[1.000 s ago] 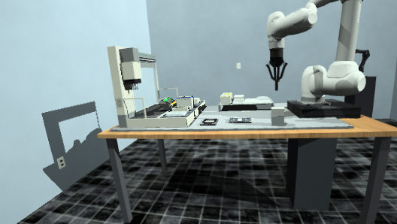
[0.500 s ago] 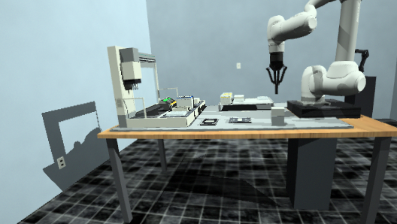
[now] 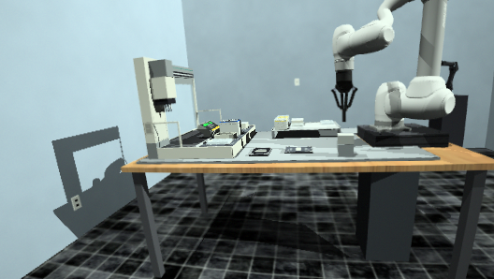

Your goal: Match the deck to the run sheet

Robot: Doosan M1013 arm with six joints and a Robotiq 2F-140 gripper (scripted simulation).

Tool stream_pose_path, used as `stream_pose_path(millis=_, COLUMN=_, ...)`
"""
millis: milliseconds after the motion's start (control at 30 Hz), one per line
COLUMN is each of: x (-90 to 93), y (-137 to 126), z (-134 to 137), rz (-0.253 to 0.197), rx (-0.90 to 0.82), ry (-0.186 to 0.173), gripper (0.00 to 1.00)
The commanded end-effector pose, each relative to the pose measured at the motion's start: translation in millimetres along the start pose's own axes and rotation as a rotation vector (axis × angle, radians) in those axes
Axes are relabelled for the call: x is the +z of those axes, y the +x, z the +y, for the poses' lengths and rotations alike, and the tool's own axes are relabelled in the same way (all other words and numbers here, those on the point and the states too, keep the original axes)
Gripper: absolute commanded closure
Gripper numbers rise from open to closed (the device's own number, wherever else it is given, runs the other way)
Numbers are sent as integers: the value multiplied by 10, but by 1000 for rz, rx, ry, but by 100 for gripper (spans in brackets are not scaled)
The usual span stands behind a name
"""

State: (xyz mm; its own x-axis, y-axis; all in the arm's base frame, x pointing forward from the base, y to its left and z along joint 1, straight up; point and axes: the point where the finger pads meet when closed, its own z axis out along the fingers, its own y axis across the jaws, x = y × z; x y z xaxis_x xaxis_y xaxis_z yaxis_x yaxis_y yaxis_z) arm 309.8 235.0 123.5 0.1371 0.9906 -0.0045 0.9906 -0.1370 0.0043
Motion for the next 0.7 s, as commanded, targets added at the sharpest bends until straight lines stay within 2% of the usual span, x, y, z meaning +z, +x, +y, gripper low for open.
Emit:
stream_pose_path(millis=0, x=14, y=4, z=3, rz=1, rx=0, ry=-1, gripper=90)
stream_pose_path(millis=667, x=314, y=4, z=3, rz=1, rx=0, ry=-1, gripper=90)
